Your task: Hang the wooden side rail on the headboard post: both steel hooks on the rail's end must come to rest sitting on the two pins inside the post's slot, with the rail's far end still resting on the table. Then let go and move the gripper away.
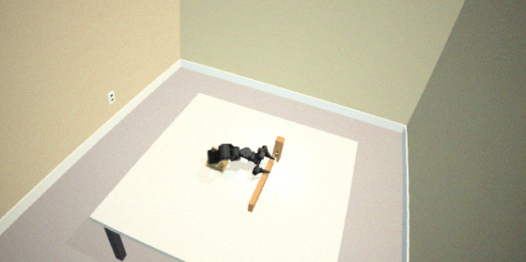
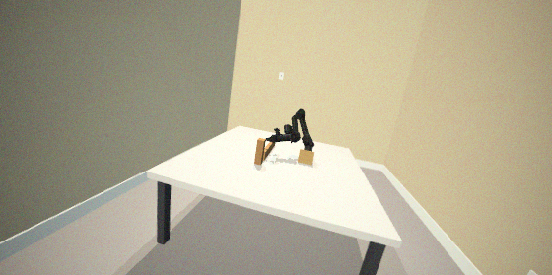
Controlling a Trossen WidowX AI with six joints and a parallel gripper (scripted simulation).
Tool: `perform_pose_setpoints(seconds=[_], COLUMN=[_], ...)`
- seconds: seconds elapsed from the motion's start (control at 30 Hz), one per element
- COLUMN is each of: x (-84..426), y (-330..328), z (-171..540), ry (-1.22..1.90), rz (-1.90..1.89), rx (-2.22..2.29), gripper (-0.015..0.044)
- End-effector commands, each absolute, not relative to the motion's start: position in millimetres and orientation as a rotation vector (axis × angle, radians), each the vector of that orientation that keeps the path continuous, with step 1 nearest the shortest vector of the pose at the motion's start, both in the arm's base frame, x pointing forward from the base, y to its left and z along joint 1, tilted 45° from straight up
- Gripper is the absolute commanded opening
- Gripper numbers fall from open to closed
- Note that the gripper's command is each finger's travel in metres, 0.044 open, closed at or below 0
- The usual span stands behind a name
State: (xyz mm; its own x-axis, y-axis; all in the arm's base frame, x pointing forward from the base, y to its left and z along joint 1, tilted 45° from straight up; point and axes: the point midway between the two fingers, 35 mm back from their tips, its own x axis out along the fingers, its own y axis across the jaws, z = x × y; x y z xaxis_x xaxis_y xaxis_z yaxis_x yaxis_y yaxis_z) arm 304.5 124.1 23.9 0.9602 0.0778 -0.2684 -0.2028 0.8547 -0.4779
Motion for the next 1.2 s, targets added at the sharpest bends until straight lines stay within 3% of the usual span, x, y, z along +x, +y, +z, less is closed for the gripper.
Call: perform_pose_setpoints(seconds=[0.0,0.27,1.17], x=[261.8,193.6,208.0], y=[146.1,159.1,174.4], z=[-12.6,-55.6,-68.5], ry=[0.326,0.398,0.469], rz=[0.291,0.514,0.561], rx=[-0.666,-0.919,-0.972], gripper=[0.0440,0.0440,0.0440])
